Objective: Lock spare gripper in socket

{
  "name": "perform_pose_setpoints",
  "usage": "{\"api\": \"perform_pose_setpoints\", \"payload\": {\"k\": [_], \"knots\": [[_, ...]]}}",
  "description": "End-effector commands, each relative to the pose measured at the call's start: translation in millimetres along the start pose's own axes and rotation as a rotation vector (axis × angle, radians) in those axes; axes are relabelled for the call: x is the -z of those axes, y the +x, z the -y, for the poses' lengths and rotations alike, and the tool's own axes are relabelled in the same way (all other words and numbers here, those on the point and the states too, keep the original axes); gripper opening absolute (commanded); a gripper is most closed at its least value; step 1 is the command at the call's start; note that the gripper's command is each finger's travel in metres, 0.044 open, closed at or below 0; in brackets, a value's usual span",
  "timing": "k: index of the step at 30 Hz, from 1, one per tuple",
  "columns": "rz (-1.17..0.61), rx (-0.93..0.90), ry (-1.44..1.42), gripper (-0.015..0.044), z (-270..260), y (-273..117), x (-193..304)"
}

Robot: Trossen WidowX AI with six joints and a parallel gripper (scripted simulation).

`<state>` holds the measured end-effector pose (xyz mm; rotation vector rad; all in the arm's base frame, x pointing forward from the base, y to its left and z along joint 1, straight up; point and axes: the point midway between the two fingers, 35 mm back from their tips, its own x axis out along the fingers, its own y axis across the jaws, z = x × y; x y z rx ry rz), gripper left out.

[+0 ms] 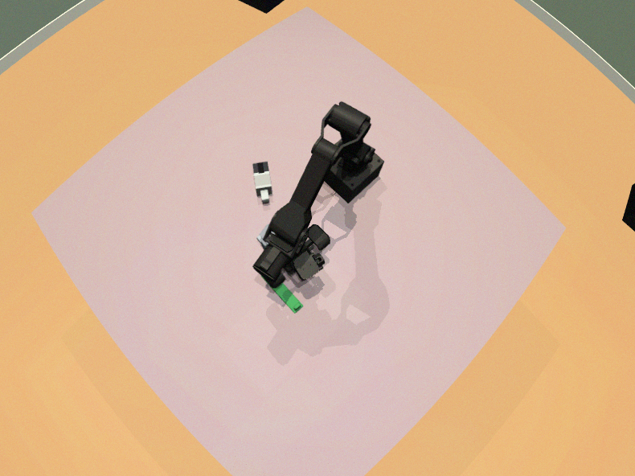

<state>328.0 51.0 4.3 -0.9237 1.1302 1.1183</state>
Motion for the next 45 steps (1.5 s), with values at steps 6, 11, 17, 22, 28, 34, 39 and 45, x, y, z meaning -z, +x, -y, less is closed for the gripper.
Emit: {"api": "perform_pose_setpoints", "payload": {"k": [6, 11, 17, 22, 28, 34, 39, 45], "knots": [[0.033, -0.002, -0.005, 0.0, -0.5, -3.2, -7.9], [0.034, -0.002, -0.004, 0.0, -0.2, -4.8, -11.7], [0.034, -0.002, -0.005, 0.0, -0.4, -4.2, -16.2], [0.033, 0.0, -0.005, 0.0, -1.0, -3.1, -19.7], [0.032, 0.0, -0.005, 0.0, -0.1, -1.8, -24.3], [0.031, 0.001, -0.006, 0.0, -0.4, -0.1, -29.0], [0.03, 0.003, -0.006, 0.0, -0.6, 0.5, -33.1], [0.029, 0.004, -0.006, 0.0, -0.2, 1.3, -38.7]]}}
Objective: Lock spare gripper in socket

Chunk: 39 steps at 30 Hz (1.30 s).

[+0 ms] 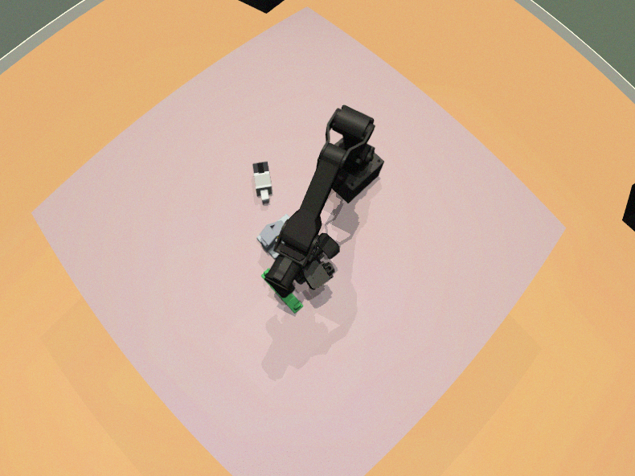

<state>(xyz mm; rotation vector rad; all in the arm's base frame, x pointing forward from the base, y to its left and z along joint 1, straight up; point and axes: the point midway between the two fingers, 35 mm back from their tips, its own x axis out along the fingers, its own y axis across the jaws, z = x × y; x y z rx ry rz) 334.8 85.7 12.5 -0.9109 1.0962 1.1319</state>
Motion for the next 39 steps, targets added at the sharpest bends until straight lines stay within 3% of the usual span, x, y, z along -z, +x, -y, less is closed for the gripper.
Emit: {"api": "perform_pose_setpoints", "payload": {"k": [1, 39], "knots": [[-0.005, 0.0, 0.003, 0.0, 0.6, 2.4, -2.9], [-0.01, 0.015, 0.0, 0.0, 0.0, 0.4, -35.6]]}}
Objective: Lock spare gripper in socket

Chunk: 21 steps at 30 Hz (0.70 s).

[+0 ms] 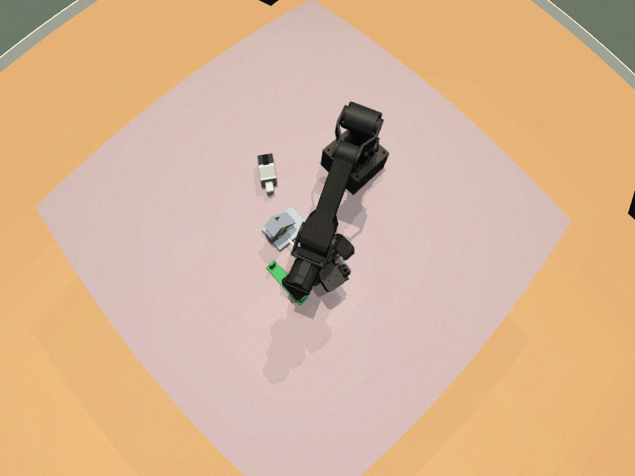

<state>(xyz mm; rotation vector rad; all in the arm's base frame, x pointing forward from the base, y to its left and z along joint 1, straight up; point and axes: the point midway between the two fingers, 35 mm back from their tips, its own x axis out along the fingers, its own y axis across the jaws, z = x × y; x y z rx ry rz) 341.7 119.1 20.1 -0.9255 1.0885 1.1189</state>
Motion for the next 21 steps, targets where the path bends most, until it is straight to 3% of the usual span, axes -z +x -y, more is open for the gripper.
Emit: {"api": "perform_pose_setpoints", "payload": {"k": [1, 13, 21], "knots": [[-0.005, -0.001, 0.004, 0.0, 0.0, -1.6, -0.8], [-0.01, -0.019, 0.003, 0.0, -2.2, -21.7, -4.2], [-0.012, -0.024, 0.004, 0.0, -2.2, -15.5, -2.9]]}}
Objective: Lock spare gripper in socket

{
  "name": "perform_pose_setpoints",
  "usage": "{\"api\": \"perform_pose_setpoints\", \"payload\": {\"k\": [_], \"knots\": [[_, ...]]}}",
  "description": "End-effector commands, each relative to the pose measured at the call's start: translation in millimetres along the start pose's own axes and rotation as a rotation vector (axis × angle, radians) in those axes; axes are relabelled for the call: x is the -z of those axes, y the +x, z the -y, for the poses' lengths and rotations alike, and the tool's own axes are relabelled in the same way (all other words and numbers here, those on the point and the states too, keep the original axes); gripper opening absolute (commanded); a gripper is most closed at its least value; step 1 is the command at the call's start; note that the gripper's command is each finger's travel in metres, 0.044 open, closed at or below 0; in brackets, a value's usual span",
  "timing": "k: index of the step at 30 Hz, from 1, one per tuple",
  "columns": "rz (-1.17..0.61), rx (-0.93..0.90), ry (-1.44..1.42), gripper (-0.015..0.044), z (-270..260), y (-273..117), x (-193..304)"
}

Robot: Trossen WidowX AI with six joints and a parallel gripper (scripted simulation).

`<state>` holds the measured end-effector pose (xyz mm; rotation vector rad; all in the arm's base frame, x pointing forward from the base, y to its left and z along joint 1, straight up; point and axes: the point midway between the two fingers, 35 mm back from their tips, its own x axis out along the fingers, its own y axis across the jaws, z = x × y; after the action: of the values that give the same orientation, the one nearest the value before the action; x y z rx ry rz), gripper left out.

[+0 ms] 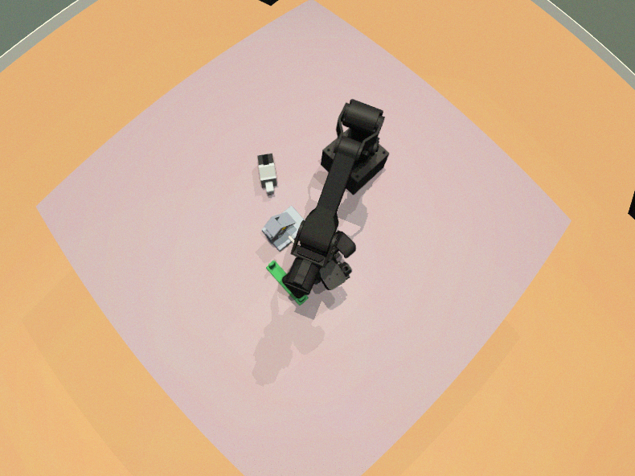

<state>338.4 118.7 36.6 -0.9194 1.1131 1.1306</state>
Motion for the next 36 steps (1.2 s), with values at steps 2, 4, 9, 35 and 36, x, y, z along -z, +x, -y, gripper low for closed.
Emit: {"api": "perform_pose_setpoints", "payload": {"k": [2, 4, 9, 35, 36], "knots": [[0.0, -0.001, -0.001, 0.0, 4.0, 0.5, -2.5], [0.0, 0.0, -0.001, 0.0, 9.4, 0.1, -6.2], [0.001, 0.0, -0.004, 0.0, 22.6, -0.7, -15.2], [0.009, 0.012, -0.014, 0.0, 68.4, 6.7, -46.7], [0.01, 0.013, -0.014, 0.0, 68.5, 8.1, -46.3]]}}
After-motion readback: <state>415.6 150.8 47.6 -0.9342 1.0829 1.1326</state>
